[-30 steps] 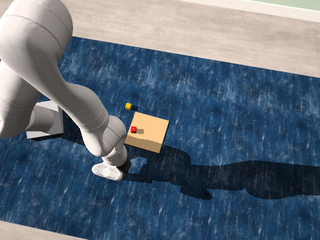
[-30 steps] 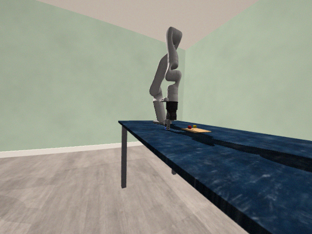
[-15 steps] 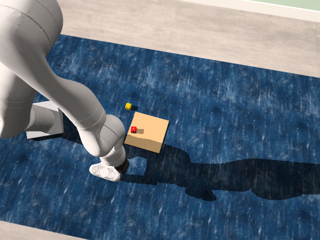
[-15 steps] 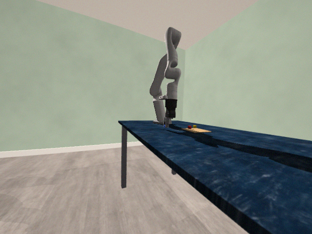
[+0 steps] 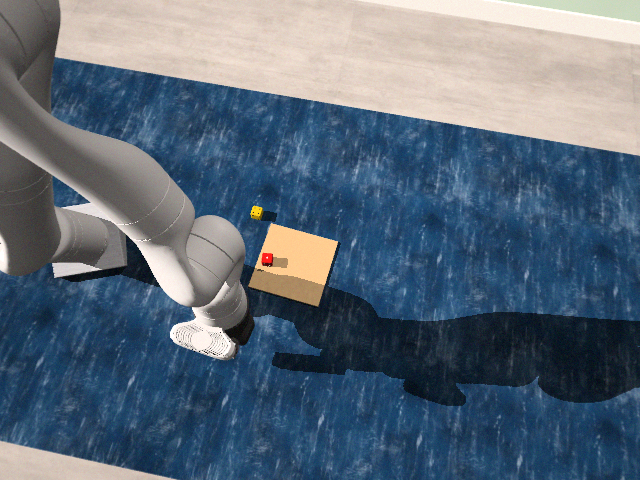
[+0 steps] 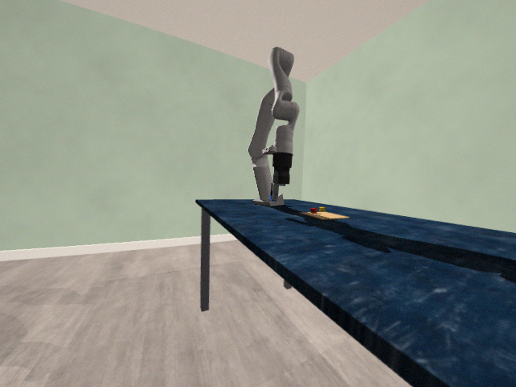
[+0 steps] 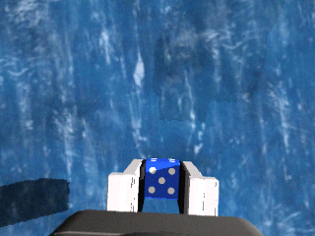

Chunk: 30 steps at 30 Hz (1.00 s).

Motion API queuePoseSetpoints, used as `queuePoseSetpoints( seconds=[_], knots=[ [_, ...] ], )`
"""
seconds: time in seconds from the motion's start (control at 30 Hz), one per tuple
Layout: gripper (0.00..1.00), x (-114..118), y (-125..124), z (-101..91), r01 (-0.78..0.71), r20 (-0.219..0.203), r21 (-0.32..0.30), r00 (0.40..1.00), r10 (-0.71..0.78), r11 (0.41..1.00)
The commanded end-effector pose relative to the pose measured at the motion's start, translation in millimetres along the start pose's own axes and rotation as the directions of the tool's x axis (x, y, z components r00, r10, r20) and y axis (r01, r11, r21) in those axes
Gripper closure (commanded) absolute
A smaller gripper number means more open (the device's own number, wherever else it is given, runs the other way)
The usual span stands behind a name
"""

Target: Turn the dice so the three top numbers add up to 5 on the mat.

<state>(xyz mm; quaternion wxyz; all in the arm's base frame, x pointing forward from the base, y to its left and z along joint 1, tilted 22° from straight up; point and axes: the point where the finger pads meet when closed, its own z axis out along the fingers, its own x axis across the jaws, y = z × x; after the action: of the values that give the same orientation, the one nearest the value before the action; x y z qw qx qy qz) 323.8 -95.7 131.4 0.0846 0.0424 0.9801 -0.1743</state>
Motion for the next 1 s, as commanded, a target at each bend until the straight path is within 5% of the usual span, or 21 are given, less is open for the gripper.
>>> queuePoseSetpoints(
  seconds=[0.0, 0.27, 0.97],
  knots=[
    [0.60, -5.6, 11.8, -16.1, 0.027, 0.022, -0.015, 0.999, -0.027, 1.000],
    [0.60, -5.1, 11.5, -37.2, 0.027, 0.022, -0.015, 0.999, -0.027, 1.000],
    [0.60, -4.9, 11.4, -44.7, 0.027, 0.022, -0.015, 0.999, -0.027, 1.000]
  ],
)
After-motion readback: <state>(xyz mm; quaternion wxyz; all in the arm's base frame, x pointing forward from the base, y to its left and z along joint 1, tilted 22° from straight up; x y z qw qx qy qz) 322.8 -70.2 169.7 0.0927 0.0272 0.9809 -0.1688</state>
